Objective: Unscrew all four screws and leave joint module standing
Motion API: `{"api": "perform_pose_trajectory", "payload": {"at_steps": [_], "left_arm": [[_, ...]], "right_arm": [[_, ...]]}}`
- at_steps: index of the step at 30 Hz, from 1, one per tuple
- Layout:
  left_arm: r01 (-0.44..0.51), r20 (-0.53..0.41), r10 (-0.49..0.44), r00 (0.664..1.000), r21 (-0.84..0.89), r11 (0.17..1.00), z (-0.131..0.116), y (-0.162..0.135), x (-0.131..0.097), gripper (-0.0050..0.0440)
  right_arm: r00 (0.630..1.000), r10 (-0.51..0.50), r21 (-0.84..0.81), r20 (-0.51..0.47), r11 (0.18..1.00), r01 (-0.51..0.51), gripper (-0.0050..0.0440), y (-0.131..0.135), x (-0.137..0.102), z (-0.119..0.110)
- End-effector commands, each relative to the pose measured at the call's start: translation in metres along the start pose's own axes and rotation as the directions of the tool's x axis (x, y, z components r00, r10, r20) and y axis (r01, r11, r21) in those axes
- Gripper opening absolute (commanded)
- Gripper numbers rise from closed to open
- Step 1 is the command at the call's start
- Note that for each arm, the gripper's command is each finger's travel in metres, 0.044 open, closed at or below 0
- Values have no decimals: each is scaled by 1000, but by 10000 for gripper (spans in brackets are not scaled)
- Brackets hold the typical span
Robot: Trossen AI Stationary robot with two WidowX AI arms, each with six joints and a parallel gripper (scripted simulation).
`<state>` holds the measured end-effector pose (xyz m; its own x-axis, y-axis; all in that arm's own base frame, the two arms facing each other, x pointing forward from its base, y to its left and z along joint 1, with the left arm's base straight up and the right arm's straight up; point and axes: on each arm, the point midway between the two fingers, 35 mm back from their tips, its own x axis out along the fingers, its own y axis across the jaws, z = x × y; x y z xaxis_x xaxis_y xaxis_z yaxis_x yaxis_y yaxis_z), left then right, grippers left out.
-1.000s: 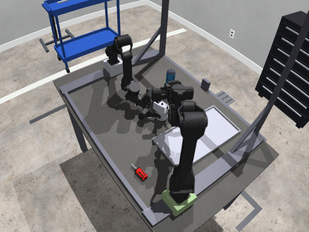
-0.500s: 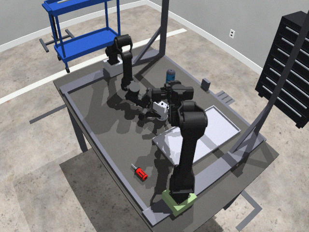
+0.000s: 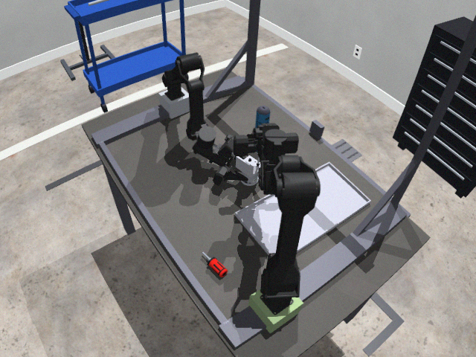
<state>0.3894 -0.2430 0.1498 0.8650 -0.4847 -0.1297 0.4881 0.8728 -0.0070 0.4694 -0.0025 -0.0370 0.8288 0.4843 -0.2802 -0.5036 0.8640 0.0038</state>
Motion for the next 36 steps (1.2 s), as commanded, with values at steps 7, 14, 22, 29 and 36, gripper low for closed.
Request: {"api": "perform_pose_trajectory", "payload": {"at_steps": [7, 14, 22, 29, 36], "left_arm": [[7, -17, -7, 1000, 1, 1000, -2, -3, -1, 162], [7, -17, -7, 1000, 1, 1000, -2, -3, -1, 162], [7, -29, -7, 1000, 2, 1000, -7, -4, -3, 162], [7, -29, -7, 1000, 2, 1000, -7, -4, -3, 162], [8, -29, -8, 1000, 1, 1000, -7, -4, -3, 162]], "right_arm": [[1000, -3, -21, 25, 1000, 4, 241, -3, 0, 13], [1000, -3, -21, 25, 1000, 4, 241, -3, 0, 13], [1000, -3, -21, 25, 1000, 4, 241, -3, 0, 13], [1000, -3, -21, 25, 1000, 4, 241, -3, 0, 13], [1000, -3, -21, 25, 1000, 4, 241, -3, 0, 13]]}}
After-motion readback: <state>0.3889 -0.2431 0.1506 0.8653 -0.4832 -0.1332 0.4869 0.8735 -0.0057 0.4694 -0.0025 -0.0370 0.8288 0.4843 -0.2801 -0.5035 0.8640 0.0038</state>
